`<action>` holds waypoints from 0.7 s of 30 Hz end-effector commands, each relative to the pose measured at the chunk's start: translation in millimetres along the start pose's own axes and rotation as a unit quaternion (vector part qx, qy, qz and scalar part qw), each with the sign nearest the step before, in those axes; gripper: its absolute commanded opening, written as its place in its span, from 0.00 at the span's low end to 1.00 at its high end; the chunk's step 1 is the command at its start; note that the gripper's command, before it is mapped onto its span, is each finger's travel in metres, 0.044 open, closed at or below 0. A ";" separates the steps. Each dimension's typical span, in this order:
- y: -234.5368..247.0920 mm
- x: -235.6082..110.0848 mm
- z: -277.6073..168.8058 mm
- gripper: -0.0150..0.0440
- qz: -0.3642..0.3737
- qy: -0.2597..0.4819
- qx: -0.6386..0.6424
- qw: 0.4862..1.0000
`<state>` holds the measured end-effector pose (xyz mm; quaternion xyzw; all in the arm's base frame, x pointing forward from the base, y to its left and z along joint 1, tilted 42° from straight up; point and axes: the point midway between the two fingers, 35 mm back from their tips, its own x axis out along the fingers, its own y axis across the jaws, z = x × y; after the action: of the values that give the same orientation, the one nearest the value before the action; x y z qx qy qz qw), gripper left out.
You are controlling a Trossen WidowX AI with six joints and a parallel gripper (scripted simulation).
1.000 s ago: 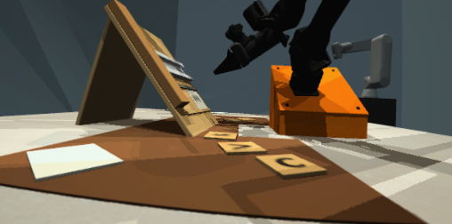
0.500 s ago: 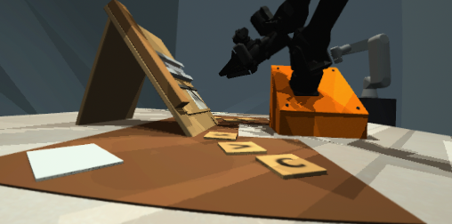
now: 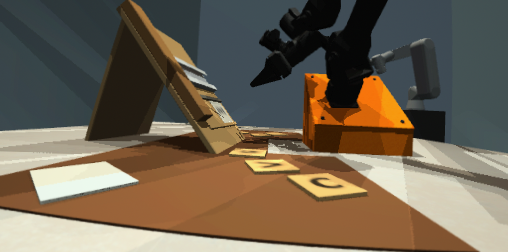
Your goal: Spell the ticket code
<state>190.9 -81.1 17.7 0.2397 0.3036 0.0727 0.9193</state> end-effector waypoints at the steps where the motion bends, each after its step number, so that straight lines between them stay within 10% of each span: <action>1: 2.7 -13.0 24.3 1.00 0.058 -0.006 -0.188 0.981; 21: 12.3 -57.5 94.7 1.00 0.106 -0.121 -0.486 0.859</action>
<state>193.8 -93.7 63.3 -0.0046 0.2230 0.2368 0.9456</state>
